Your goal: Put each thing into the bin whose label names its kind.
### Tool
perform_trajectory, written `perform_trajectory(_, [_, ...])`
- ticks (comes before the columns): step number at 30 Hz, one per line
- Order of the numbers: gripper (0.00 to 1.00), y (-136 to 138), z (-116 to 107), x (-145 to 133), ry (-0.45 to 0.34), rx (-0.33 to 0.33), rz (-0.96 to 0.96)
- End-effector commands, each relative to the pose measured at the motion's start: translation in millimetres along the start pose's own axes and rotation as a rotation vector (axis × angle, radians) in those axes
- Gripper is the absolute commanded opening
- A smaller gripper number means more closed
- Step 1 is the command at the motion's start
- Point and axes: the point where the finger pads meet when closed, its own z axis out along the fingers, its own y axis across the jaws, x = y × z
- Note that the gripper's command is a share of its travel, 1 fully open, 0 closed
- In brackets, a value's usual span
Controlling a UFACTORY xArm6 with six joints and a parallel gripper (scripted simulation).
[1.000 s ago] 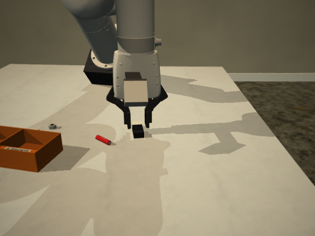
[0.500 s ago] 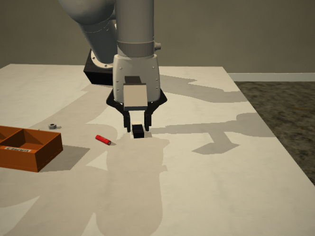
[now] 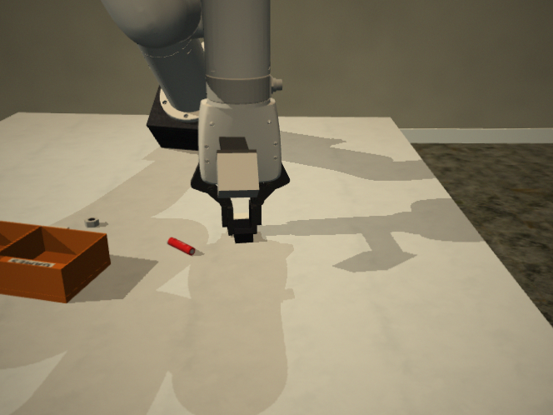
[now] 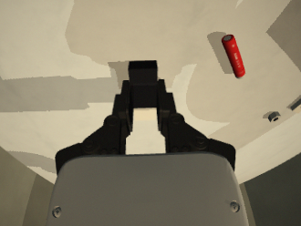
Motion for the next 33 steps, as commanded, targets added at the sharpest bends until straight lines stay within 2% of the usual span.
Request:
perform_trajectory(1, [0.0, -0.2, -0.3, 0.8, 0.002, 0.001, 0.0])
perform_trajectory(28, [0.0, -0.2, -0.4, 0.9, 0.002, 0.001, 0.001])
perform_trajectory(33, [0.0, -0.2, -10.3, 0.9, 0.002, 0.001, 0.001])
